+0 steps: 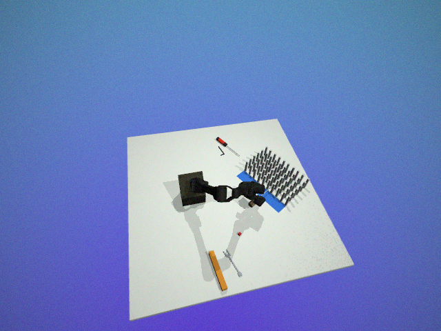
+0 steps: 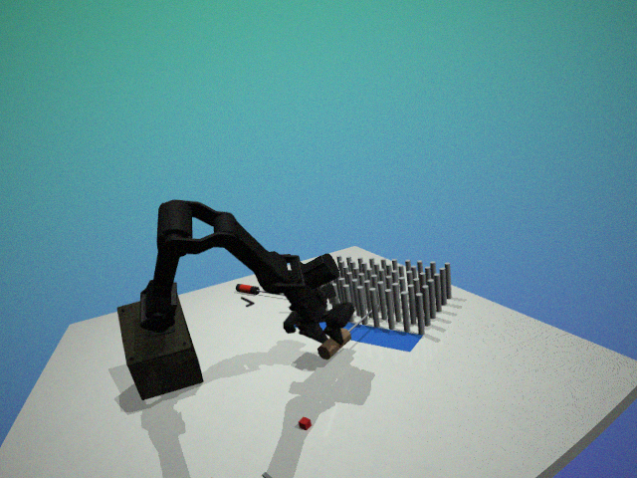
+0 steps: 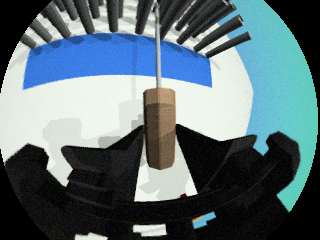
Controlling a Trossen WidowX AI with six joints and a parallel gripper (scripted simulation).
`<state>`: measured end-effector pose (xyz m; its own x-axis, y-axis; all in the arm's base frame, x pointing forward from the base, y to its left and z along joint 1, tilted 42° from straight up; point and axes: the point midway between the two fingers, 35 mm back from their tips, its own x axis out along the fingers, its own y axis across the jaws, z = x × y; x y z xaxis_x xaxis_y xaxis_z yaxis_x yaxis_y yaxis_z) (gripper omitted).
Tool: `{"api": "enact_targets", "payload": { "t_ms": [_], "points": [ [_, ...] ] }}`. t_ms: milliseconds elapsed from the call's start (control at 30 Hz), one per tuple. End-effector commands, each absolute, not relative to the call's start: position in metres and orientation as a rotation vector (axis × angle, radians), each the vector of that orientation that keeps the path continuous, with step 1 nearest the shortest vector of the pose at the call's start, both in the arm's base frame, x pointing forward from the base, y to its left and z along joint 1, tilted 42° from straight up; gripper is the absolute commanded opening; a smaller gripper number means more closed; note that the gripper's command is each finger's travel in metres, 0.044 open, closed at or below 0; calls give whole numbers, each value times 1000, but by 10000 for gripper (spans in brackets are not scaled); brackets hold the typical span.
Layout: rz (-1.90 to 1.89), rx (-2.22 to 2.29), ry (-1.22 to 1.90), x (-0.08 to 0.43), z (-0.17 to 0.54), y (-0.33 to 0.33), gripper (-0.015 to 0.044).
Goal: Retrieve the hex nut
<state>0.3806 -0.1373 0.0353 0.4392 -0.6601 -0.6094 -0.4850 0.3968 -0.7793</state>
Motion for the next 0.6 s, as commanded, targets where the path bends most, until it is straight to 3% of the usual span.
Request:
{"api": "enact_targets", "payload": {
  "t_ms": [0,567],
  "points": [
    [-157,-1238,1187,385,36,-135,0],
    [-157,-1237,1186,395,32,-129,0]
  ]
}}
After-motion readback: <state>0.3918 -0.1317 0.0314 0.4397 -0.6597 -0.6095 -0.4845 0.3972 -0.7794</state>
